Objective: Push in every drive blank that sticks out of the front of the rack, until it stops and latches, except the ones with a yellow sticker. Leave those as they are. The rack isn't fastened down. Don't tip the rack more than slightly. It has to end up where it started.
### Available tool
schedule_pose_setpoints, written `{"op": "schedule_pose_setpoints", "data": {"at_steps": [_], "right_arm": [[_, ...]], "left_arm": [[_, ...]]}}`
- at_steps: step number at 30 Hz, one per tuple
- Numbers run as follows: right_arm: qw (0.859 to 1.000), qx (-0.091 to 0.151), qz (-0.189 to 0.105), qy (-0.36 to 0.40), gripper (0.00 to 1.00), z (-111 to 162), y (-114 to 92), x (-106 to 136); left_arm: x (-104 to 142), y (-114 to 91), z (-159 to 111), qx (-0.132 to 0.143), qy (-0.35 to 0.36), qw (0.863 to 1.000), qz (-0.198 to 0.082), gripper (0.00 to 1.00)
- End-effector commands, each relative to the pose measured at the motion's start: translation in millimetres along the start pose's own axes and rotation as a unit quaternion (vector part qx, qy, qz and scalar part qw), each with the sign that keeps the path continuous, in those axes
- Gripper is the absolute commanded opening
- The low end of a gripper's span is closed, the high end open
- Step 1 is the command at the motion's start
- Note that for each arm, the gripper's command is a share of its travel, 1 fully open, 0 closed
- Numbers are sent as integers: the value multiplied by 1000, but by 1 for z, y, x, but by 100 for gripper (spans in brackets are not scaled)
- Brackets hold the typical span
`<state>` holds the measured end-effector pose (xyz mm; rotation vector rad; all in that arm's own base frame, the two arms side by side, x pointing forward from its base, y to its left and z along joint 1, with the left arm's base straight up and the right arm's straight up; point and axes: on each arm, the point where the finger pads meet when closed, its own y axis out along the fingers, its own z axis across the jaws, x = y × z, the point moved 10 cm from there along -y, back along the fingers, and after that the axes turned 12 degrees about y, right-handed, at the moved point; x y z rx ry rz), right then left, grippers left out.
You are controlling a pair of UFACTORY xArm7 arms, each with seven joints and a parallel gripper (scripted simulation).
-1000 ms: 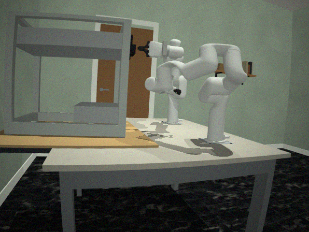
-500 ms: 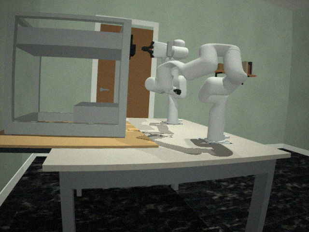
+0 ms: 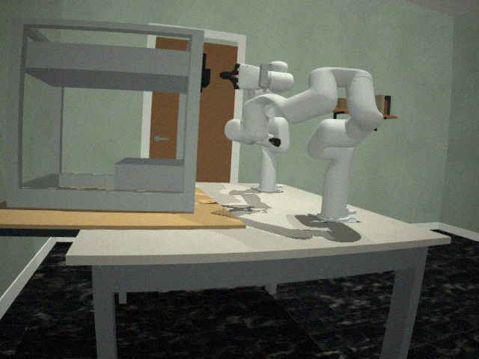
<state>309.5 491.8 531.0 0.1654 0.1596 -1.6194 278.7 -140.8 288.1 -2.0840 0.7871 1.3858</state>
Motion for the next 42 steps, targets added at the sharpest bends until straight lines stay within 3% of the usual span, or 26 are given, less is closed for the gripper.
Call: {"op": "schedule_pose_setpoints", "data": {"at_steps": [1,6,34,42], "right_arm": [[1000,1,-1,2,0,2,24,0],[1000,1,-1,2,0,2,41,0],[1000,1,-1,2,0,2,42,0],[1000,1,-1,2,0,3,51,0]], "left_arm": [[-1,0,-1,0,1,1000,-1,100],[-1,0,-1,0,1,1000,-1,100],[-1,0,-1,0,1,1000,-1,100],[-1,0,-1,0,1,1000,-1,100]]}}
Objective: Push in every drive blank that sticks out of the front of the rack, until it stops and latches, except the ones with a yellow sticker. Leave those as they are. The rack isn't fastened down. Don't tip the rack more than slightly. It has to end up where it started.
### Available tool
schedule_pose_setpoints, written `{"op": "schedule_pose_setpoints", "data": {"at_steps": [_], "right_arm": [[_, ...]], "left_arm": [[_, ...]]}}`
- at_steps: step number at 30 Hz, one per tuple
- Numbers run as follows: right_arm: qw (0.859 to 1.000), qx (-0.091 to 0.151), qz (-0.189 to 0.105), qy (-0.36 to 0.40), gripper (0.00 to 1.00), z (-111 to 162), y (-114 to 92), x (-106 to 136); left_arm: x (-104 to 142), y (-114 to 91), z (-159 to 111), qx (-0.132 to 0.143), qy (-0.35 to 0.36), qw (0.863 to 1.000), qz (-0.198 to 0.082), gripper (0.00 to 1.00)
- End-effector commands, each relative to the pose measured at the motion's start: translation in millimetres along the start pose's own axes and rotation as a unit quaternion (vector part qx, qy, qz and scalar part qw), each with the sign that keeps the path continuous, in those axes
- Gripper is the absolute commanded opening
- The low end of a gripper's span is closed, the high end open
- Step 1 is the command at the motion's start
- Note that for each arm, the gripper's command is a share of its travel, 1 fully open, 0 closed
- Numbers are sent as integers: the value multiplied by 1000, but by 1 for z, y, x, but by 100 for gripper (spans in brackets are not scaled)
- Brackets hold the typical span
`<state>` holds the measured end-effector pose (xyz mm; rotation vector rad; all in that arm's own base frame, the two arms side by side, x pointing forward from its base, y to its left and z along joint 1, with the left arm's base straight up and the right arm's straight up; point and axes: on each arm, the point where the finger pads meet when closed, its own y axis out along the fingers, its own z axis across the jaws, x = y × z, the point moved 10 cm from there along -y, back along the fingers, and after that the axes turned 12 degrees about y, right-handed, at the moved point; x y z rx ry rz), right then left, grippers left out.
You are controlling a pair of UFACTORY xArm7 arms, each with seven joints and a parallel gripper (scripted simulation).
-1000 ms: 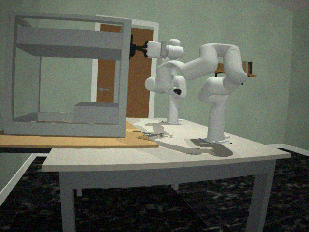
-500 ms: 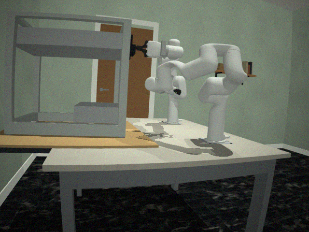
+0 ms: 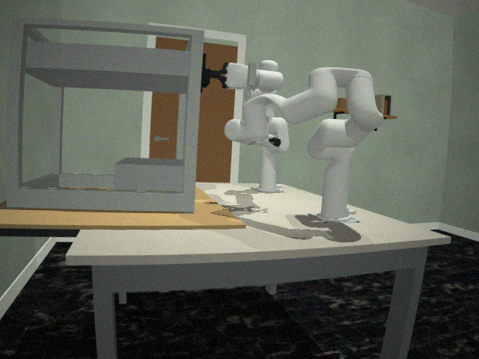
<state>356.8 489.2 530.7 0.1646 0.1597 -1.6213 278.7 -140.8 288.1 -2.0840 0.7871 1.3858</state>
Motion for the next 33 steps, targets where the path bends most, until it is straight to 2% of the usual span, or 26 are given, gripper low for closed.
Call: {"op": "schedule_pose_setpoints", "data": {"at_steps": [1,33], "right_arm": [[1000,1,0,2,0,3,4,0],[1000,1,0,2,0,3,17,0]], "left_arm": [[-1,0,-1,0,1,1000,-1,100],[-1,0,-1,0,1,1000,-1,100]]}}
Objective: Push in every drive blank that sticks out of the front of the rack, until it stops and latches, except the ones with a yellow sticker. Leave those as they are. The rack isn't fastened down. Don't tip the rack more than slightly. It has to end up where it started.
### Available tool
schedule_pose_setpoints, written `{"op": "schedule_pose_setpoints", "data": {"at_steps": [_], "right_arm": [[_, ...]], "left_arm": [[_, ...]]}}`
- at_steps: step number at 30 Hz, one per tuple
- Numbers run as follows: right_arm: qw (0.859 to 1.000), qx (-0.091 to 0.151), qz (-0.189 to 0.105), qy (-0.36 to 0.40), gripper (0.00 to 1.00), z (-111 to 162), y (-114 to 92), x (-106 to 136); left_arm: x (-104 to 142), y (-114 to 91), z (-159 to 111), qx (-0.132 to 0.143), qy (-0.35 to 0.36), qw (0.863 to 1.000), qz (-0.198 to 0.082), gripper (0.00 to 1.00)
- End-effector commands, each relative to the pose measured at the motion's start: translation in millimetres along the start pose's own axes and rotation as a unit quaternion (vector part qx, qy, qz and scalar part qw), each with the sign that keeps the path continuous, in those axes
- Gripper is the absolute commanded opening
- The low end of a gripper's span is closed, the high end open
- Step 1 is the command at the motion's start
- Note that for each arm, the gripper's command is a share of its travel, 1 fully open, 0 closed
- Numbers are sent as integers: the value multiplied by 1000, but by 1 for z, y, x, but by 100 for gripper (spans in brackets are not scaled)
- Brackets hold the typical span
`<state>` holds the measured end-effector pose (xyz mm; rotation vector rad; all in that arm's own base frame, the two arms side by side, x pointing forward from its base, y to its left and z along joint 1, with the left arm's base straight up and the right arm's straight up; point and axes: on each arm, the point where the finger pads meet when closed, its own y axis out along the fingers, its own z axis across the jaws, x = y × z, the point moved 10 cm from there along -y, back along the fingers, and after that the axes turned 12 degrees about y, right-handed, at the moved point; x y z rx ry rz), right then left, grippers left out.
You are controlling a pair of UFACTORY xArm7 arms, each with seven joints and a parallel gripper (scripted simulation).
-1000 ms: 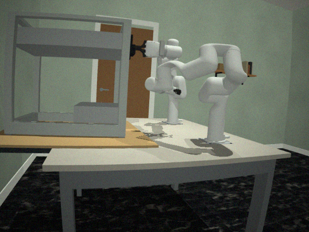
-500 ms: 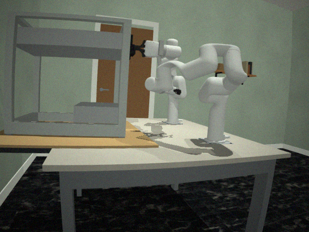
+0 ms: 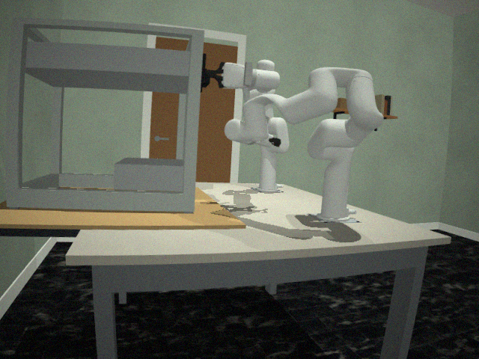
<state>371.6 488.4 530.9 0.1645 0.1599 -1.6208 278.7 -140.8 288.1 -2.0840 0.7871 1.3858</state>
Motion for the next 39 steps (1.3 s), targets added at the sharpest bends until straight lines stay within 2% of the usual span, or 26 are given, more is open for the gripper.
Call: {"op": "schedule_pose_setpoints", "data": {"at_steps": [1,39], "right_arm": [[1000,1,0,2,0,3,4,0],[1000,1,0,2,0,3,14,0]], "left_arm": [[-1,0,-1,0,1,1000,-1,100],[-1,0,-1,0,1,1000,-1,100]]}}
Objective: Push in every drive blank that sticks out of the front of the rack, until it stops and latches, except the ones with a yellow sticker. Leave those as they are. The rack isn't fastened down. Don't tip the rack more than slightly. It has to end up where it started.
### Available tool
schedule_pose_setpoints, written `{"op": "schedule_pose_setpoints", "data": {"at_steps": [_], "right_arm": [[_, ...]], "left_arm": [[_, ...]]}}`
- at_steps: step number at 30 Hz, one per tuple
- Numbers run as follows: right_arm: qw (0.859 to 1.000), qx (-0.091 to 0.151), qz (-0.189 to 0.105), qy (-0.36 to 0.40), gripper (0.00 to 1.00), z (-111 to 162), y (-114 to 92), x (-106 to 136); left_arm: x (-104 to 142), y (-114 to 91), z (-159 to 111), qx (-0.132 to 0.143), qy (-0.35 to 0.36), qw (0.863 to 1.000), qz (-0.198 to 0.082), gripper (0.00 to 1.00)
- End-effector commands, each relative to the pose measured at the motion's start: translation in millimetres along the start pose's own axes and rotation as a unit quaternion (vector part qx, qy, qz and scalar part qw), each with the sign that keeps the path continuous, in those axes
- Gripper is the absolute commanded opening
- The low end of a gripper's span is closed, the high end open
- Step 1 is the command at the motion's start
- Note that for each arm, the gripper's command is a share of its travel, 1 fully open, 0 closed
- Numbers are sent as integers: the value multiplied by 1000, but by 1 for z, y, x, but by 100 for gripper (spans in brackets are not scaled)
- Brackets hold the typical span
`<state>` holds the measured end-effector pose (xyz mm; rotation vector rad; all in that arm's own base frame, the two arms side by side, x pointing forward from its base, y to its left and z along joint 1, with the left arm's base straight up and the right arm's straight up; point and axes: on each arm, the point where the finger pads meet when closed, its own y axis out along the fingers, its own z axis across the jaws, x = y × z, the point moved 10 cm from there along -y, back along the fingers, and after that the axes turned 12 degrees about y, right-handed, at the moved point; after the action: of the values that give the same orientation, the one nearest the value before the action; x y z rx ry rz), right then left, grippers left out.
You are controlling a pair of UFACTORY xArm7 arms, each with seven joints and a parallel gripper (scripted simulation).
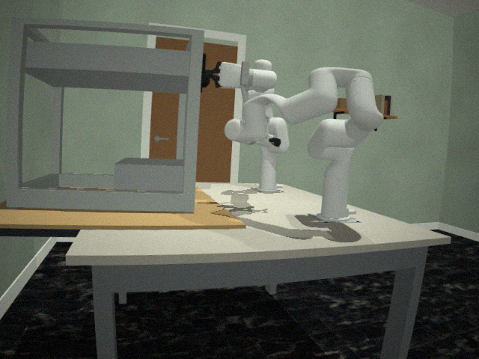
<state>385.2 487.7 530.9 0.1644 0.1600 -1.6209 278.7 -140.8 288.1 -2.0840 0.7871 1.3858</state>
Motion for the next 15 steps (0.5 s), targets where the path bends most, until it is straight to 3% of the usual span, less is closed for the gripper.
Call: {"op": "schedule_pose_setpoints", "data": {"at_steps": [1,15], "right_arm": [[1000,1,0,2,0,3,1,0],[1000,1,0,2,0,3,3,0]], "left_arm": [[-1,0,-1,0,1,1000,-1,100],[-1,0,-1,0,1,1000,-1,100]]}}
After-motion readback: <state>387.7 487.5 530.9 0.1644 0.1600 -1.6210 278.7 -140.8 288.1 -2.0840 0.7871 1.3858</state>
